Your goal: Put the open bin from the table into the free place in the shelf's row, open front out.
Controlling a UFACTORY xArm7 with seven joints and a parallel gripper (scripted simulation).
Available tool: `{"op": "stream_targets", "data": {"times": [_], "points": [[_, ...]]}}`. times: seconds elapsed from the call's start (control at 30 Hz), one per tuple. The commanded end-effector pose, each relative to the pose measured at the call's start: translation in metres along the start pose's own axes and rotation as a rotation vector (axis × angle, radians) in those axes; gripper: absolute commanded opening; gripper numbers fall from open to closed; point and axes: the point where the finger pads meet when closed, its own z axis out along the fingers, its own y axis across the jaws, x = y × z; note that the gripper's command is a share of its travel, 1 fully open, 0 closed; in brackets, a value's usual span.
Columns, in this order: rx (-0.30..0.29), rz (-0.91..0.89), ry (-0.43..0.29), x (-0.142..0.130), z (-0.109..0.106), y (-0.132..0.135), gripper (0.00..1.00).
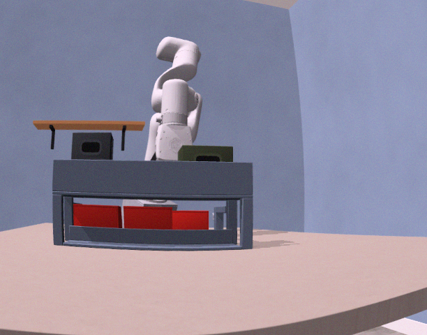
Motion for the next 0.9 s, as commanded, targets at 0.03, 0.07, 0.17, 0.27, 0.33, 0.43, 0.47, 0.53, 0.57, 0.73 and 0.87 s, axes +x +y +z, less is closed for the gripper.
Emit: {"op": "stream_targets", "data": {"times": [0.03, 0.07, 0.17, 0.27, 0.33, 0.43, 0.47, 0.53, 0.57, 0.73, 0.87], "points": [[-0.005, -0.112, -0.001, -0.018, 0.003, 0.006, 0.33], [-0.005, -0.112, -0.001, -0.018, 0.003, 0.006, 0.33], [-0.005, -0.112, -0.001, -0.018, 0.003, 0.006, 0.33], [-0.005, -0.112, -0.001, -0.018, 0.003, 0.006, 0.33], [-0.004, -0.162, -0.001, -0.027, 0.004, 0.011, 0.33], [-0.004, -0.318, -0.001, -0.057, 0.008, 0.024, 0.33], [-0.004, -0.37, -0.001, -0.067, 0.009, 0.029, 0.33], [-0.004, -0.37, -0.001, -0.067, 0.009, 0.029, 0.33], [-0.004, -0.37, -0.001, -0.067, 0.009, 0.029, 0.33], [-0.004, -0.37, -0.001, -0.067, 0.009, 0.029, 0.33], [-0.004, -0.37, -0.001, -0.067, 0.009, 0.029, 0.33]]}}
